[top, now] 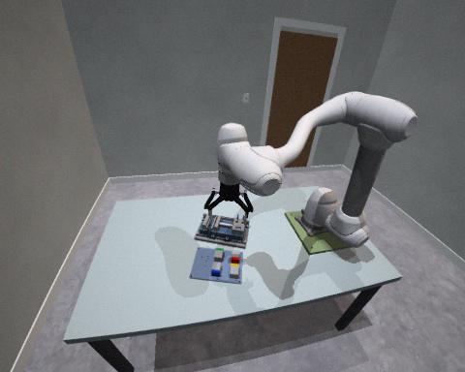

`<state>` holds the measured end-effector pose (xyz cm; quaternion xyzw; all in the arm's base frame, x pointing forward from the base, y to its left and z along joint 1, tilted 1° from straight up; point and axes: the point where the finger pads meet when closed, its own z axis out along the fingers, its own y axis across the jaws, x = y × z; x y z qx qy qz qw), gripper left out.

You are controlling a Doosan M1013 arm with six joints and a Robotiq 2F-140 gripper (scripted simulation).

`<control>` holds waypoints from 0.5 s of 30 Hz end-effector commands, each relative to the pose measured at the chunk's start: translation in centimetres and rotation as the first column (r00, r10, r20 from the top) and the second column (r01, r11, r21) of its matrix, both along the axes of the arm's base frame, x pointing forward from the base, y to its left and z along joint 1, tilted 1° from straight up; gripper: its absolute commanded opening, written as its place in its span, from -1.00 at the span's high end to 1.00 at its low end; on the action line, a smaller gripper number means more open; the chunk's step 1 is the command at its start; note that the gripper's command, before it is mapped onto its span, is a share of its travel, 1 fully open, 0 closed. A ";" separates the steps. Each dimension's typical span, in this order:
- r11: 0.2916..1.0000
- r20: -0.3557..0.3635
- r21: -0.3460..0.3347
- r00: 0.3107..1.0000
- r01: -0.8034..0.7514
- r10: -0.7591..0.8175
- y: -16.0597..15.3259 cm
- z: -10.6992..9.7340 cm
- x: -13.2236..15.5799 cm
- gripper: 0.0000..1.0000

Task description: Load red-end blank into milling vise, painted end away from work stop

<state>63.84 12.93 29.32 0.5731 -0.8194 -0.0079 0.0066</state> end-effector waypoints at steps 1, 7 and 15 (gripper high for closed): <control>0.998 0.000 0.002 0.998 -0.065 0.065 0.1 -0.1 0.0 -1.00; 0.988 0.001 0.004 0.988 -0.156 0.156 0.1 -0.3 0.1 -1.00; 0.985 0.001 0.003 0.985 -0.172 0.172 0.1 -0.3 0.1 -1.00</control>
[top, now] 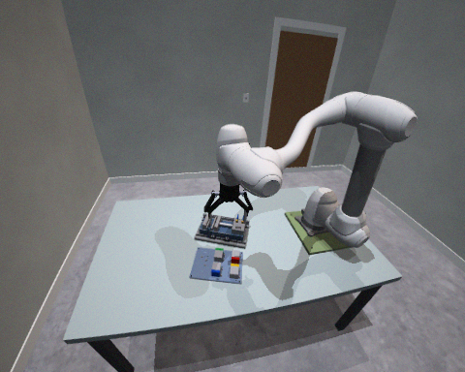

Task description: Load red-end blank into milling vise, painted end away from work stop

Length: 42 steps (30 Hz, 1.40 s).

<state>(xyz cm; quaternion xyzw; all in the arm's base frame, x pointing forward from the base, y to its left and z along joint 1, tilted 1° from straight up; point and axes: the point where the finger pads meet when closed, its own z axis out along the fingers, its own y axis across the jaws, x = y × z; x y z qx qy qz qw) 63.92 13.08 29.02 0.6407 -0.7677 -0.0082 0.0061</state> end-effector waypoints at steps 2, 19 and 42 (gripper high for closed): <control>1.000 0.000 0.001 1.000 -0.009 0.009 0.0 0.0 0.0 -1.00; 0.992 0.001 0.004 0.992 -0.125 0.125 0.0 0.1 0.0 -1.00; 0.913 0.004 0.008 0.913 -0.408 0.408 -0.1 0.1 0.0 -1.00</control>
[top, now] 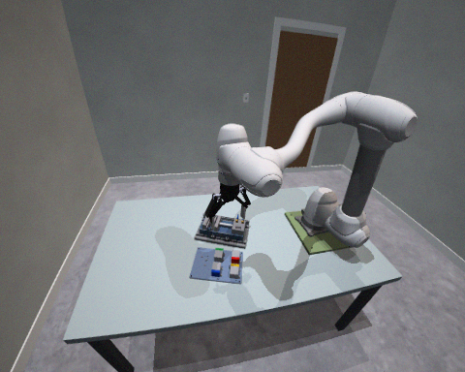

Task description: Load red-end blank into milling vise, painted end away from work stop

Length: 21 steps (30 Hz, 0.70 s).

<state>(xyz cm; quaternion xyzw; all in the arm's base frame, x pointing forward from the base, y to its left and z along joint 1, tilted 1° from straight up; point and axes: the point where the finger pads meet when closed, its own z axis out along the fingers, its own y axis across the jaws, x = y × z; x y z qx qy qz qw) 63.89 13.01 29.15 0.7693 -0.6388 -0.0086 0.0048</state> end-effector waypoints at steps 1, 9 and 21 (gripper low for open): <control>0.998 0.000 0.003 0.998 -0.071 0.071 0.0 0.0 0.0 -1.00; 0.991 0.001 0.003 0.991 -0.135 0.135 0.0 0.0 0.0 -1.00; 0.954 0.002 0.007 0.954 -0.300 0.300 0.0 0.0 0.0 -1.00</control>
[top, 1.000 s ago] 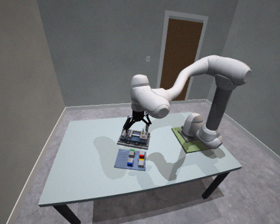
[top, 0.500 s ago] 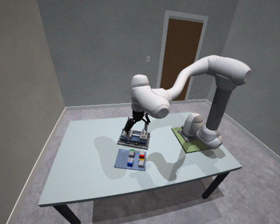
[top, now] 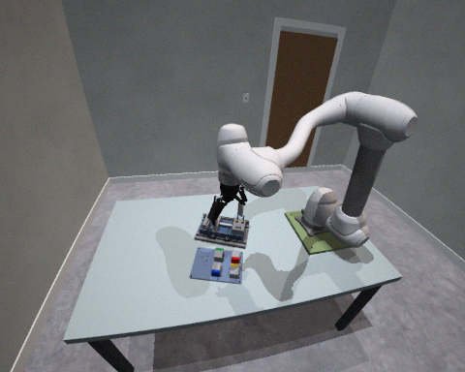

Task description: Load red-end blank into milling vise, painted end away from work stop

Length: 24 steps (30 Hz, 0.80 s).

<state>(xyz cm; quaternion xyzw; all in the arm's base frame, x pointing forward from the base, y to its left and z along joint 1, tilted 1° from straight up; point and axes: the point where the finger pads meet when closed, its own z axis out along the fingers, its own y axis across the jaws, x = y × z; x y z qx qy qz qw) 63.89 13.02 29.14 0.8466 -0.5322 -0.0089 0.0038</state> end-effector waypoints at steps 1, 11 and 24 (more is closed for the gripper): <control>0.999 0.000 0.002 0.999 -0.041 0.041 0.0 0.0 0.0 -1.00; 0.986 0.001 0.005 0.986 -0.166 0.166 0.0 0.0 0.0 -1.00; 0.962 0.002 0.007 0.962 -0.274 0.274 0.0 0.0 0.0 -1.00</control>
